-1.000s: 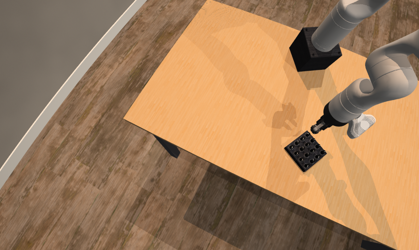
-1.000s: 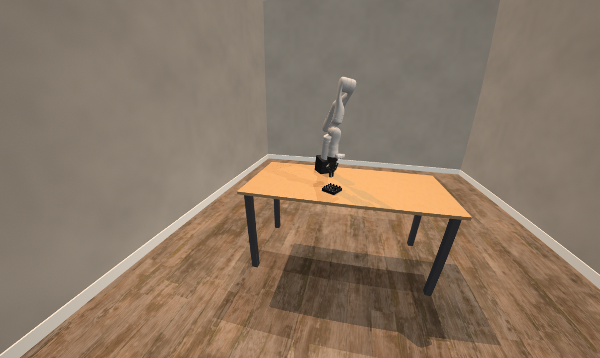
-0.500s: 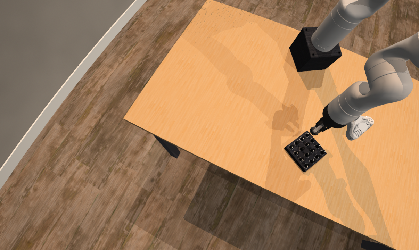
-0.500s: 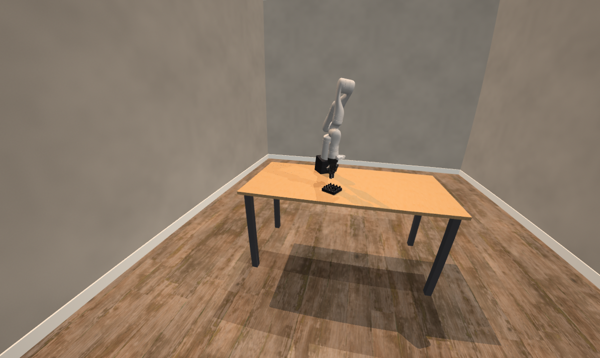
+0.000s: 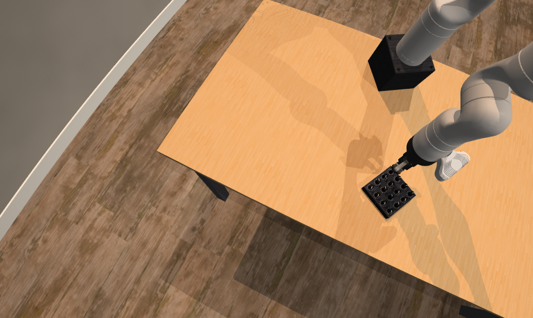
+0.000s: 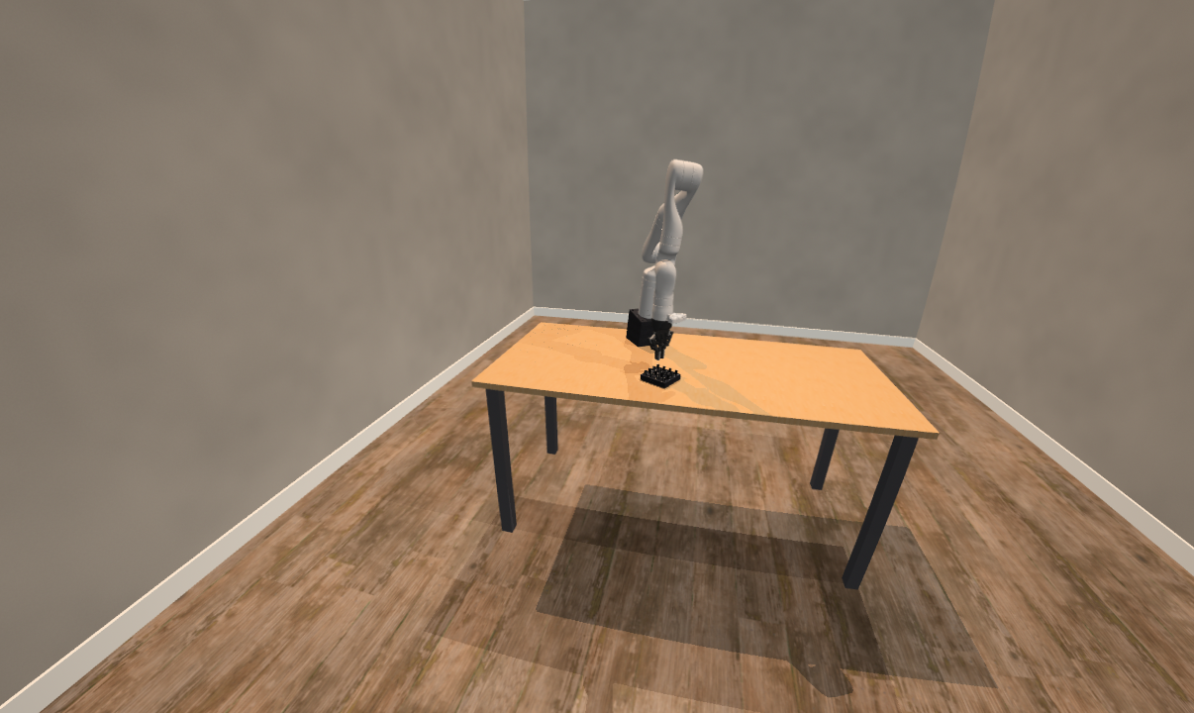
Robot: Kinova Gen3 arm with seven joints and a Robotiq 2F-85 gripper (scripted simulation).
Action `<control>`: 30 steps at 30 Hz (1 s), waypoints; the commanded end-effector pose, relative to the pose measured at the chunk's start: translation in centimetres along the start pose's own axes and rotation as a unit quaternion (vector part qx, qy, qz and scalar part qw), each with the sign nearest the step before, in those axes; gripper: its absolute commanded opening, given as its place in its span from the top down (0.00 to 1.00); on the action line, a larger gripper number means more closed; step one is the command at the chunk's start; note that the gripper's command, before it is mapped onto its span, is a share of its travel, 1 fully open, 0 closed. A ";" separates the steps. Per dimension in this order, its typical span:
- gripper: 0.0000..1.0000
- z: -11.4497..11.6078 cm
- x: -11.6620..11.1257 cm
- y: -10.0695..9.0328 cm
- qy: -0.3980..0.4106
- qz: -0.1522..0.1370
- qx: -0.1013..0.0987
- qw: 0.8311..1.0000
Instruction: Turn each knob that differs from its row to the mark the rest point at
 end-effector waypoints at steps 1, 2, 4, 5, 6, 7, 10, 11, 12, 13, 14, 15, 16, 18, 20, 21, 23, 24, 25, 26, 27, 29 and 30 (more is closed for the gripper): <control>0.81 -0.1 0.3 0.5 0.003 0.000 0.002 1.000; 0.81 -0.1 0.3 0.6 0.003 0.000 0.002 1.000; 0.81 -0.1 0.3 0.9 0.003 0.000 0.002 1.000; 0.81 -0.1 0.3 1.0 0.003 0.000 0.002 1.000; 0.81 -0.1 0.3 1.1 0.003 0.000 0.002 1.000; 0.81 -0.1 0.3 1.2 0.003 0.000 0.002 1.000; 0.81 -0.1 0.3 1.3 0.003 0.000 0.002 1.000; 0.81 -0.1 0.3 1.3 0.003 0.000 0.002 1.000; 0.81 -0.1 0.3 1.4 0.003 0.000 0.002 1.000; 0.81 -0.1 0.3 1.5 0.003 0.000 0.002 1.000; 0.81 -0.1 0.3 1.5 0.003 0.000 0.002 1.000; 0.81 -0.1 0.3 1.6 0.003 0.000 0.002 1.000; 0.81 -0.1 0.3 1.6 0.003 0.000 0.002 1.000; 0.81 -0.1 0.3 1.7 0.003 0.000 0.002 1.000; 0.81 -0.1 0.3 1.7 0.003 0.000 0.002 1.000; 0.81 -0.1 0.3 1.7 0.003 0.000 0.002 1.000; 0.81 -0.1 0.3 1.7 0.003 0.000 0.002 1.000; 0.81 -0.1 0.3 1.7 0.003 0.000 0.002 1.000; 0.81 -0.1 0.3 1.7 0.003 0.000 0.002 1.000; 0.81 -0.1 0.3 1.7 0.003 0.000 0.002 1.000; 0.81 -0.1 0.3 1.7 0.003 0.000 0.002 1.000; 0.81 -0.1 0.3 1.7 0.003 0.000 0.002 1.000; 0.81 -0.1 0.3 1.7 0.003 0.000 0.002 1.000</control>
Point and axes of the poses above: the point where the finger pads meet when closed, its own y axis out along the fingers, its own z axis across the jaws, x = y × z, the point moved 8 cm from there along -y, back along the fingers, and after that the axes turned 14 degrees about -y, right-handed, at the moved point
